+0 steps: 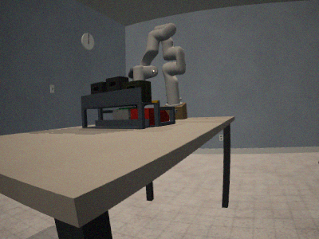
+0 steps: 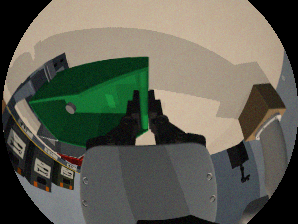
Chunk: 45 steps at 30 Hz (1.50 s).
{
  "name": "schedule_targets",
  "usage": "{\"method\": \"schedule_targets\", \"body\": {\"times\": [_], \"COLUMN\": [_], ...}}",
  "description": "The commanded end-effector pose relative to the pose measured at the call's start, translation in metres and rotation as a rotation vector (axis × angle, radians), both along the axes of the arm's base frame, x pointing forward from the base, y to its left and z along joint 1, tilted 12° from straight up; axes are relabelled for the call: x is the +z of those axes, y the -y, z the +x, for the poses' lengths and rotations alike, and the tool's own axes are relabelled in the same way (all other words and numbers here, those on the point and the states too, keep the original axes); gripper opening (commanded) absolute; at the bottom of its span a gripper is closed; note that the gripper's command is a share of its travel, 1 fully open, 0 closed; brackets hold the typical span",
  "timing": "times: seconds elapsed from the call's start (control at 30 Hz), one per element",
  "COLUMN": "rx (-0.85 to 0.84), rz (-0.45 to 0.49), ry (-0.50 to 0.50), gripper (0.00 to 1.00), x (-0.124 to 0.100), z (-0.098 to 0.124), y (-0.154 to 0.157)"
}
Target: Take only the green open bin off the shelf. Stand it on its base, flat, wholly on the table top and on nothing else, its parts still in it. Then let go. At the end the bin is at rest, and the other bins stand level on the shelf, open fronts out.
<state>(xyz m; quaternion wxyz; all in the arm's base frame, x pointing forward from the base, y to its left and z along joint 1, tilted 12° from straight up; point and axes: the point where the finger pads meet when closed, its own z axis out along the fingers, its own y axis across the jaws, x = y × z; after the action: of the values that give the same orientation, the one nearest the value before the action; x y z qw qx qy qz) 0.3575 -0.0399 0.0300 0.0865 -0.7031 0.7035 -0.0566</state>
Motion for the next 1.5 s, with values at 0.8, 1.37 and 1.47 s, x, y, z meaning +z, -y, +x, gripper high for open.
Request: {"method": "schedule_targets", "body": {"times": [0.8,1.37,1.47], "rx": [0.001,0.001,0.001], "rz": [0.003,0.003,0.003], "ry": [0.007,0.007,0.007], "gripper": [0.00,0.00,0.00], "x": [-0.0009,-0.0088,-0.0102], "z": [-0.0155,-0.0139,-0.0136], "y": [-0.0001,-0.0005,-0.0006]}}
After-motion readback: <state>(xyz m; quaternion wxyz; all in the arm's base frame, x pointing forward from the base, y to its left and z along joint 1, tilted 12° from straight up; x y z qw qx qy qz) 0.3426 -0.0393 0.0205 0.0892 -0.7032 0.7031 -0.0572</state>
